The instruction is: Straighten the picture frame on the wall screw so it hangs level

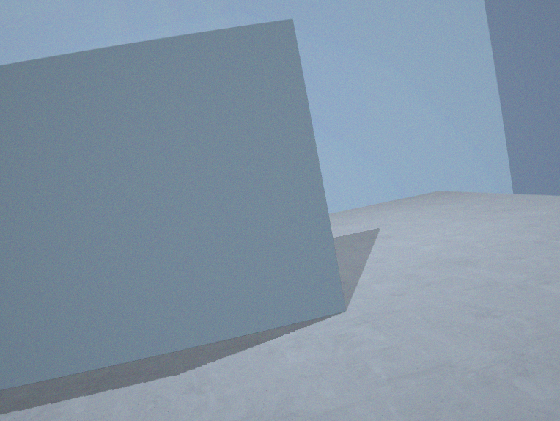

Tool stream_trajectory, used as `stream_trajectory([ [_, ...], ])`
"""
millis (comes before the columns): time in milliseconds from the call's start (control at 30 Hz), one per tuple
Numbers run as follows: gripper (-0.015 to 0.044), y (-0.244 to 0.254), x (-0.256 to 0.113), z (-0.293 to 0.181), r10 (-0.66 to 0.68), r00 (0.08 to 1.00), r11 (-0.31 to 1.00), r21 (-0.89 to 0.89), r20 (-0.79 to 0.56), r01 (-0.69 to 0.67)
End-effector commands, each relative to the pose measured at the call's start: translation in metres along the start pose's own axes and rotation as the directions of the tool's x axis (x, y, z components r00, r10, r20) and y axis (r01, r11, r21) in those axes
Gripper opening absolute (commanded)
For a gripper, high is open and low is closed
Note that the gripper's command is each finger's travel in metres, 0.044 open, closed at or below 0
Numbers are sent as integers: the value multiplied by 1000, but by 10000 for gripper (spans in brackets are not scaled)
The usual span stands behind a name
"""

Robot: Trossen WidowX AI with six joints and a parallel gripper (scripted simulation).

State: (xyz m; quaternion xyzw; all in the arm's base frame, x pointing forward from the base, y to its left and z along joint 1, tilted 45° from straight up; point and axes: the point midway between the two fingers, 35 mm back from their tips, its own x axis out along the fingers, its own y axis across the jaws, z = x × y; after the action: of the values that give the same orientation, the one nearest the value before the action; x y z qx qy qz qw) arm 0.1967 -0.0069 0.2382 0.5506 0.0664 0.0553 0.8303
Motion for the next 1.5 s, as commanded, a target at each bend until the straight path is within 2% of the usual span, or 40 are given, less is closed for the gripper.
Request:
stream_trajectory([
  [0,260,0,0,-1,1,1000,1000,3,-4,-1],
  [1300,260,0,0,-1,1,1000,1000,3,-4,-1],
  [1467,260,-14,27,7,1,1000,995,-104,-1,-1],
])
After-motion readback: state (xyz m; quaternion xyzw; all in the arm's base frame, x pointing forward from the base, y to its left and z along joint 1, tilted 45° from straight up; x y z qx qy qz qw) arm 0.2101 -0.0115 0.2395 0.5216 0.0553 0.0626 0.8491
